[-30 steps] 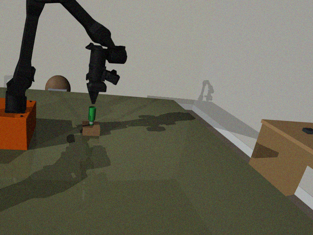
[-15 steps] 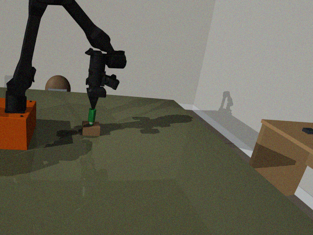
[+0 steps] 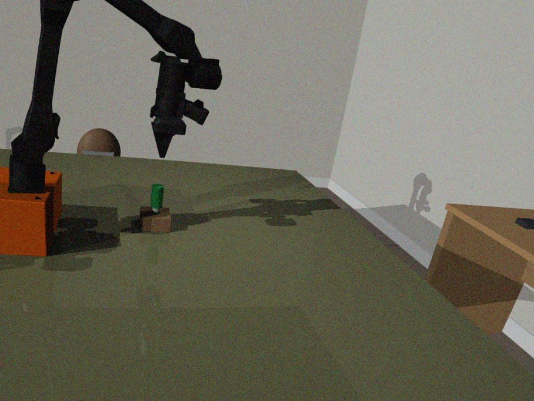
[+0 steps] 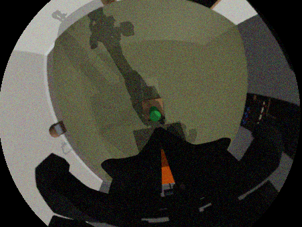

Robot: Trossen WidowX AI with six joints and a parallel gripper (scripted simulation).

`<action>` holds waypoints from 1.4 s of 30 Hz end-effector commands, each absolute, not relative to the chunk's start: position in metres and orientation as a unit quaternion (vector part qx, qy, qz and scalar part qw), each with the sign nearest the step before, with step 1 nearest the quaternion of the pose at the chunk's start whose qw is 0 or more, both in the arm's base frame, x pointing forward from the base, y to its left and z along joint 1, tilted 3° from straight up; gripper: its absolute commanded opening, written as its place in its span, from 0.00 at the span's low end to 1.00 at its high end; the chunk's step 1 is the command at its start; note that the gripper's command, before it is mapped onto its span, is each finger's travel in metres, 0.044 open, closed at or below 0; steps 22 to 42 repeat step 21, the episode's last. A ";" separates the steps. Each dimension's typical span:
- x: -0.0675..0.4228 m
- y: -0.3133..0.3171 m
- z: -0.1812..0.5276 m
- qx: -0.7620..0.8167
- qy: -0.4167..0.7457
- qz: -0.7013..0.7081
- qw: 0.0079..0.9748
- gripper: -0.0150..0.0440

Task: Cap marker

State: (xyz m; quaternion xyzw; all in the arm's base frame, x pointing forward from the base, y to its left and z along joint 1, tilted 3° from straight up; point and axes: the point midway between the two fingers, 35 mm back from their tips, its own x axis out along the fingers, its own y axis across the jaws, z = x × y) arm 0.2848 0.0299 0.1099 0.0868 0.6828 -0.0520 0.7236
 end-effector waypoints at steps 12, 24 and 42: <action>0.281 0.029 0.135 0.086 0.677 -0.049 0.729 0.65; 0.281 0.029 0.135 0.086 0.677 -0.049 0.729 1.00; 0.281 0.029 0.135 0.086 0.677 -0.049 0.729 1.00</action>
